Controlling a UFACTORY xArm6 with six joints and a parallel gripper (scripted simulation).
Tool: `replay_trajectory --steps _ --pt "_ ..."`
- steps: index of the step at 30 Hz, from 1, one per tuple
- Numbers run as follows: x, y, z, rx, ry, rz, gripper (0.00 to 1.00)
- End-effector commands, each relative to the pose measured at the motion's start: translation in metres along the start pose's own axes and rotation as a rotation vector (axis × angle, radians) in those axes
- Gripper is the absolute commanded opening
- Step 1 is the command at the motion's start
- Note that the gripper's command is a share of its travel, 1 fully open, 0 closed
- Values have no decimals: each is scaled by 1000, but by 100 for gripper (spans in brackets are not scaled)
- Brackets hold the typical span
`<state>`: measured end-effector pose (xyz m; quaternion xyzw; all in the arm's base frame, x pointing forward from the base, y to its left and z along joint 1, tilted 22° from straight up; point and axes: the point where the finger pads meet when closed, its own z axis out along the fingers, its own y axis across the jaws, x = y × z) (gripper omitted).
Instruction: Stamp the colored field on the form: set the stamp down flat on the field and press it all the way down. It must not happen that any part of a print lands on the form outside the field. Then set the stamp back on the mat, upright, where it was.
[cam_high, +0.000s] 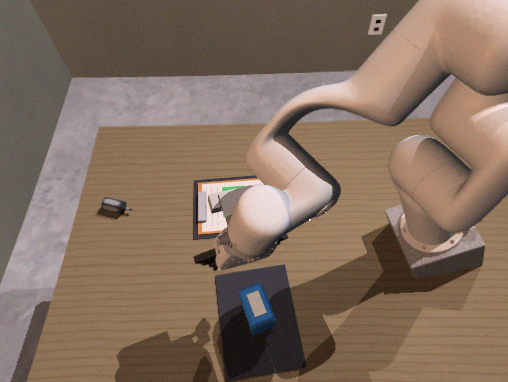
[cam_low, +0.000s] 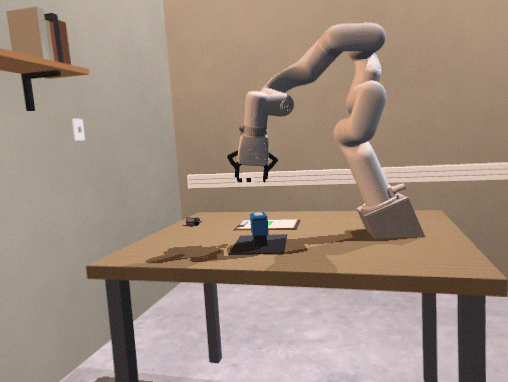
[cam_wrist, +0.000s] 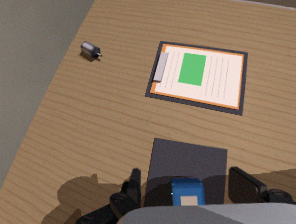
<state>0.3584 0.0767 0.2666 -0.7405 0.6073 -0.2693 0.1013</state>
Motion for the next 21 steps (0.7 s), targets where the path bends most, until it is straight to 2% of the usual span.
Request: replay_trajectory --steps 1,2,3,4,6,9,21 --pt "-37 8 16 -62 -135 -30 100" --pt "-49 12 21 -81 -178 -35 100" --pt "-49 12 21 -81 -178 -35 100" --pt "-59 15 25 -96 -212 -38 100" --pt "-59 15 25 -96 -212 -38 100" --pt "-73 21 30 -118 -263 -40 100" --pt "-75 21 30 -119 -267 -40 100"
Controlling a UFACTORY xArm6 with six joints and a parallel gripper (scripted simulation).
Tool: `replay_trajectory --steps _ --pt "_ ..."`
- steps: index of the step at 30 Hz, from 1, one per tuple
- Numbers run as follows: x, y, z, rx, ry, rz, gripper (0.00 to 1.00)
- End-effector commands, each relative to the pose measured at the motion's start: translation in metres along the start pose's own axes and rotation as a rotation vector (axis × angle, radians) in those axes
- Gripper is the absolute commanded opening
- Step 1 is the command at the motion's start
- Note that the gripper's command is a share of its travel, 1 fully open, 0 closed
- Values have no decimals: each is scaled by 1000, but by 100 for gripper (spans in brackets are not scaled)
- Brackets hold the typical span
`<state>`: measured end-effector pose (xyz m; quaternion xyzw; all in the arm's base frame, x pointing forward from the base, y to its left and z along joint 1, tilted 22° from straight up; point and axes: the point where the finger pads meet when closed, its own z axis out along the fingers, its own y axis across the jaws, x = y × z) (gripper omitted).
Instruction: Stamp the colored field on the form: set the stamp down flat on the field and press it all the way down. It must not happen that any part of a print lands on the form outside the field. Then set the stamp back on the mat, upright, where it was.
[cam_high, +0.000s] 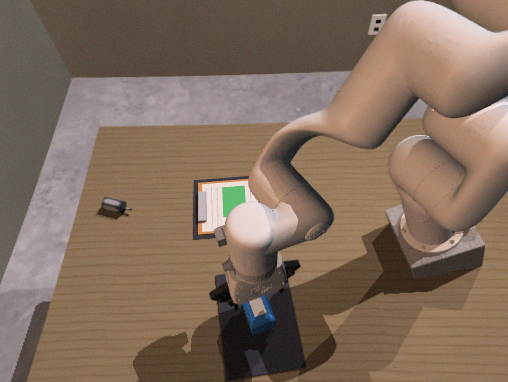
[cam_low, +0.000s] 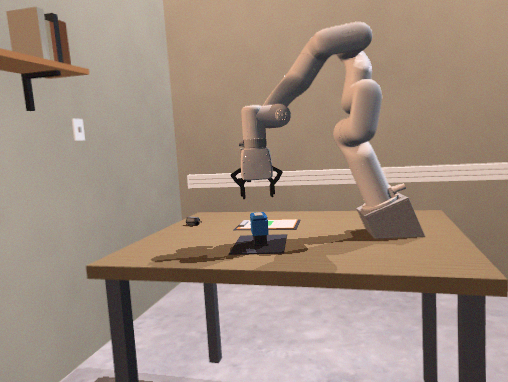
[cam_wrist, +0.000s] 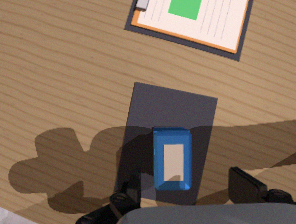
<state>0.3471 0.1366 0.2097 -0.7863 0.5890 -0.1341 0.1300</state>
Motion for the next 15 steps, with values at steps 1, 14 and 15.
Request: replay_trajectory --steps 1,14,15 --pt "0 -1 -1 2 -3 0 100" --pt "0 -1 -47 0 -2 -1 100" --pt "0 -1 -50 0 -3 -2 100"
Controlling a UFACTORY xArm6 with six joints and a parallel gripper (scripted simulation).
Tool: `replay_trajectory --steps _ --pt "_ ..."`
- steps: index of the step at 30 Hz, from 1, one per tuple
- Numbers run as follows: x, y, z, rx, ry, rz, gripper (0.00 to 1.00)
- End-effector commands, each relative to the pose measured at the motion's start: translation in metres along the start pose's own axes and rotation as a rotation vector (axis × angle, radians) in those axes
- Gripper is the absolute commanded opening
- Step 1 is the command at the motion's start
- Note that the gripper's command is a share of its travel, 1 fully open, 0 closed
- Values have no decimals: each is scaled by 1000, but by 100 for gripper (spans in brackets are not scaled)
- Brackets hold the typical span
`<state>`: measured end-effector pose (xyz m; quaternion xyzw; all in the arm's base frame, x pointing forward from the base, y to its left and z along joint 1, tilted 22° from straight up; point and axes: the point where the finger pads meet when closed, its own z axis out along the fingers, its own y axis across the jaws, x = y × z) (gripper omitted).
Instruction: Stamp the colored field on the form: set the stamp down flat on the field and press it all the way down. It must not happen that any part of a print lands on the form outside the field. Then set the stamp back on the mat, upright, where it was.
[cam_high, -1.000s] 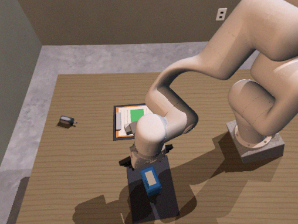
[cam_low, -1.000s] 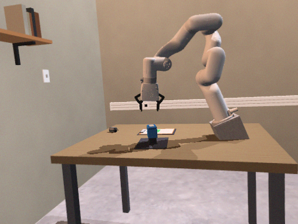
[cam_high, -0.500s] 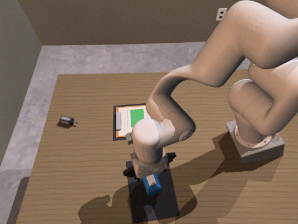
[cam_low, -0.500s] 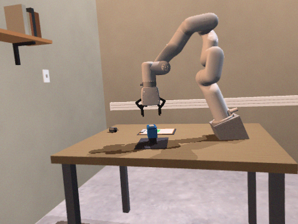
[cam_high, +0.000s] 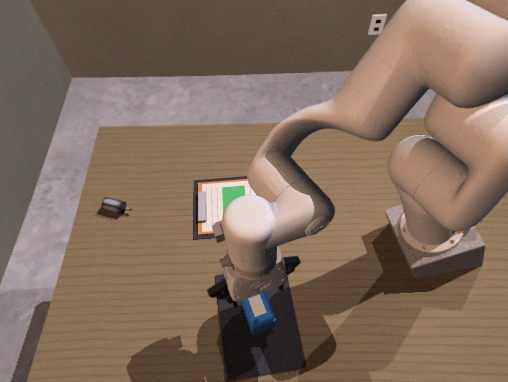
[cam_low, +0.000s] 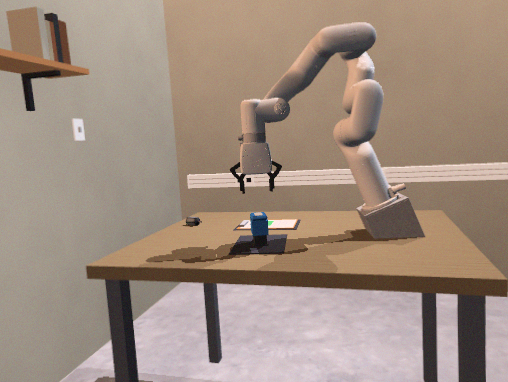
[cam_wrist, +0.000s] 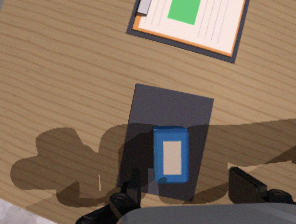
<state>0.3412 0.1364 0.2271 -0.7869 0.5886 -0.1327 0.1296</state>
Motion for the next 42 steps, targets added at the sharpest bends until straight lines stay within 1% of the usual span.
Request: replay_trajectory --steps 1,7,9,10,12,13,14,19,21,22,25,31,32,33,35,36,38,39,42 --pt "0 0 -32 2 -1 0 100" --pt "0 0 -32 2 -1 2 100" --pt "7 -4 -32 -2 0 56 100" --pt "15 -8 -32 -7 1 122 100" --pt "43 -22 -31 -17 3 308 100" --pt "63 -30 -30 -17 3 337 100" --pt "76 -33 -30 -17 3 377 100" --pt "131 -35 -32 -5 12 617 100" --pt "131 -35 -32 -5 12 617 100" --pt "164 -38 -33 0 17 761 100" --pt "194 -37 -34 8 20 886 100" --pt "262 -43 -33 20 24 1181 100" --pt "272 -45 -27 22 24 1231 100" --pt "279 -48 -14 24 22 1280 100" --pt "280 -48 18 28 20 1379 100" --pt "279 -46 29 29 18 1427 100" --pt "279 -46 29 29 18 1427 100" --pt "287 -47 57 20 11 1566 100" --pt "292 -49 81 8 5 1687 100"
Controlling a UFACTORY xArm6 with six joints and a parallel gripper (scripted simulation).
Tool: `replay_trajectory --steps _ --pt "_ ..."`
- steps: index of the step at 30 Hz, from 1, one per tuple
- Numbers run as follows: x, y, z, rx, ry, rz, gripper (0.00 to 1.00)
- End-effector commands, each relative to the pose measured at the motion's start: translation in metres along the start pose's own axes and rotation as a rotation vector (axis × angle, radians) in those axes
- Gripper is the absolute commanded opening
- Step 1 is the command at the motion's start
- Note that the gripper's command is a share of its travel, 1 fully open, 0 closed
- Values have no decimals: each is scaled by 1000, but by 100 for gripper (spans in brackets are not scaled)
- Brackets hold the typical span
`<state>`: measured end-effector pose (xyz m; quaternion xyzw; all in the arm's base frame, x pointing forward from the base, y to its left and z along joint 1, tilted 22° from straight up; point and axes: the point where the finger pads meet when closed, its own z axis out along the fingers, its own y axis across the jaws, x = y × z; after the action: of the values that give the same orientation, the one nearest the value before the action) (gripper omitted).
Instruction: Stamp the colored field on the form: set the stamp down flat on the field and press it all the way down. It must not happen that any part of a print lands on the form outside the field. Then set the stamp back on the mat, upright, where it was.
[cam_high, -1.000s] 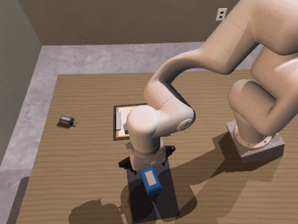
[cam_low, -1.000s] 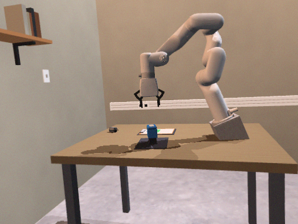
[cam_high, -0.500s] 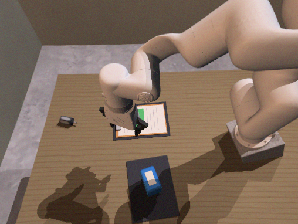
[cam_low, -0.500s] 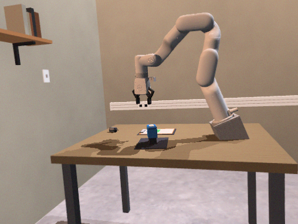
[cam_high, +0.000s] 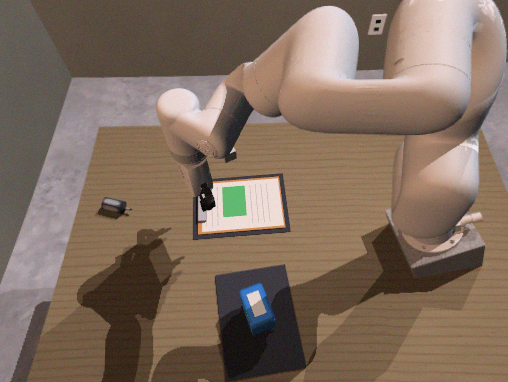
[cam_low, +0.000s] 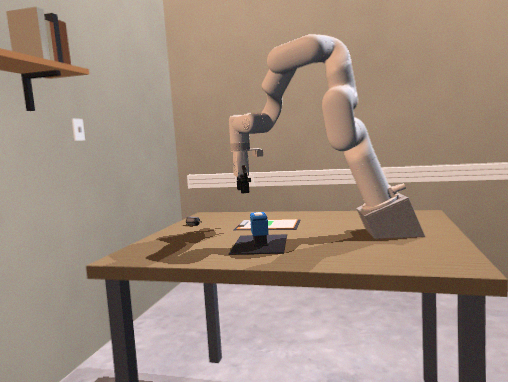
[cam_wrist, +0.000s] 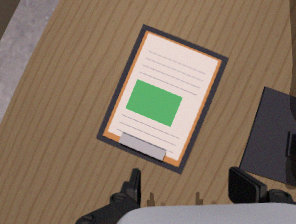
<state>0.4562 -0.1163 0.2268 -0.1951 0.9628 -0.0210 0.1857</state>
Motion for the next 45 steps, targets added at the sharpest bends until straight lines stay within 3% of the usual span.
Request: replay_trajectory --steps 1,4,45 --pt "-13 -19 52 -11 -2 279 100" --pt "-13 -19 52 -17 -1 393 100" --pt "-13 -19 52 -17 -1 393 100"
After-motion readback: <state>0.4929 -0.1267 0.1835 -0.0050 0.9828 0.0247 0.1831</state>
